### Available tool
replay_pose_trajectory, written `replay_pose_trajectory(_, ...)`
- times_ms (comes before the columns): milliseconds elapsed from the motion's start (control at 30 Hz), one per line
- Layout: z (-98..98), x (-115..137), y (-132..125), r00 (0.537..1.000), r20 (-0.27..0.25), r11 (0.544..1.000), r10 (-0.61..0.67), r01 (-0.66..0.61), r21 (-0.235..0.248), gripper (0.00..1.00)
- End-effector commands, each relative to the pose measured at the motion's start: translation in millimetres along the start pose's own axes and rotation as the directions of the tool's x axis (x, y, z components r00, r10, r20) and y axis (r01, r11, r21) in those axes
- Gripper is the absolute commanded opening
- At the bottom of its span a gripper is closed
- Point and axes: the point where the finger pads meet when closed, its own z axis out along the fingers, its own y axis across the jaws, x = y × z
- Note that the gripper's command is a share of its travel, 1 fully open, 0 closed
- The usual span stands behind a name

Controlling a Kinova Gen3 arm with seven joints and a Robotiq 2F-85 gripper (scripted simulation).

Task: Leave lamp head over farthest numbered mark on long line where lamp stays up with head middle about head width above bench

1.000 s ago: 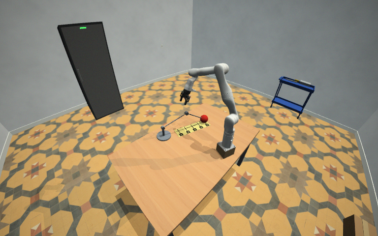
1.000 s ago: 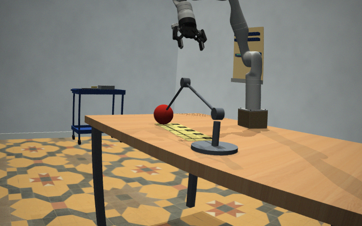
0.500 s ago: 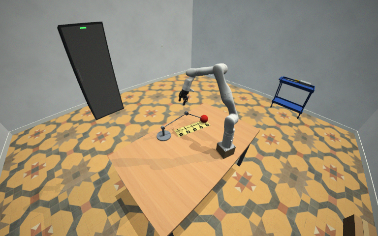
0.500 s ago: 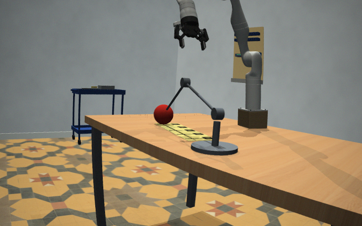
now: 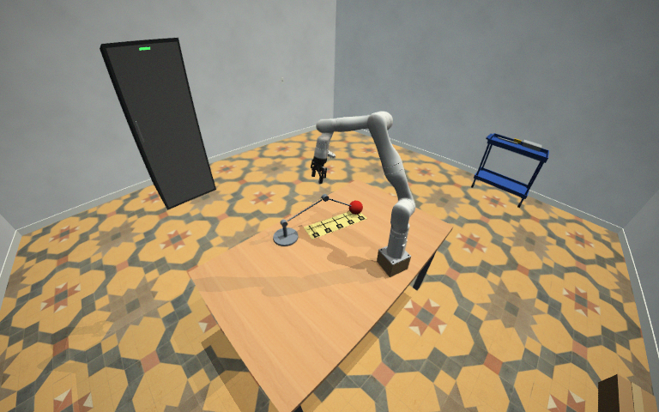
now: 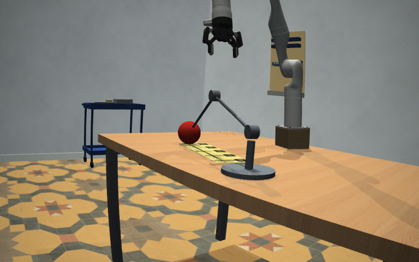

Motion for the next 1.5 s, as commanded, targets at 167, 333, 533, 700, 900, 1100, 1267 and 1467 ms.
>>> replay_pose_trajectory(167,-0.2,-2,0,0.994,-0.107,1.0,0.001,0.0,0.009,1.0)
replay_pose_trajectory(333,-0.8,0,-1,0.985,-0.171,1.0,0.004,-0.002,0.016,1.0)
replay_pose_trajectory(533,13.2,0,-1,0.984,-0.175,1.0,0.003,0.0,0.015,1.0)
replay_pose_trajectory(700,30.6,0,0,0.984,-0.181,1.0,0.001,0.001,0.013,1.0)
replay_pose_trajectory(900,51.5,1,0,0.982,-0.187,1.0,-0.001,0.003,0.011,1.0)
replay_pose_trajectory(1100,60.7,2,-1,0.983,-0.186,1.0,-0.002,0.004,0.011,1.0)
replay_pose_trajectory(1267,72.2,4,-1,0.983,-0.183,1.0,-0.002,0.005,0.012,1.0)
replay_pose_trajectory(1467,86.0,7,-1,0.984,-0.18,1.0,-0.004,0.006,0.012,1.0)
